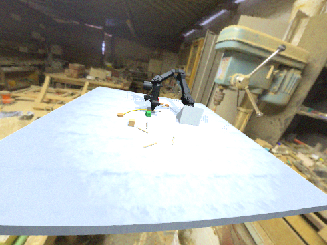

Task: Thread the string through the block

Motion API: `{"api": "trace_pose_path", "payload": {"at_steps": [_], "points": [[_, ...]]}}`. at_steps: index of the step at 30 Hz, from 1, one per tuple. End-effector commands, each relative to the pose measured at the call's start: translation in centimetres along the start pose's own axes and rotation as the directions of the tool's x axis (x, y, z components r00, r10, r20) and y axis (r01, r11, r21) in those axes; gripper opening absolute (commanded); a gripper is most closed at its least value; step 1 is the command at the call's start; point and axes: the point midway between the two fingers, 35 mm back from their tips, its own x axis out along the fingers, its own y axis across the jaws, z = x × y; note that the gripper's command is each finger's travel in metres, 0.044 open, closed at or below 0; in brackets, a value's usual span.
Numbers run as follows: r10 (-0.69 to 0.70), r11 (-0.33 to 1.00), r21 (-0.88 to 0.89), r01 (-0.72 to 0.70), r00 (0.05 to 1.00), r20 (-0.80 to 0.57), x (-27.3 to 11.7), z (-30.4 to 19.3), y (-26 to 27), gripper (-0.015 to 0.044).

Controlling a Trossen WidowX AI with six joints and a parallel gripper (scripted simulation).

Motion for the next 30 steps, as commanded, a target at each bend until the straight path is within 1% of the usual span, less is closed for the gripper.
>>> {"api": "trace_pose_path", "payload": {"at_steps": [1,6,11,20,30], "points": [[-0.005,1.0,-0.009,0.004,1.0,-0.007,0.3,-0.2,0.1,0.0125],[-0.005,1.0,-0.009,0.004,1.0,-0.007,0.3,-0.2,0.1,0.0125],[0.0,1.0,-0.001,0.0,1.0,-0.002,0.2,-0.1,0.0,0.0],[0.0,1.0,-0.001,0.0,1.0,-0.002,0.1,-0.1,0.0,0.0],[0.003,1.0,-0.002,-0.003,1.0,-0.002,-1.1,0.0,0.1,0.0]]}}
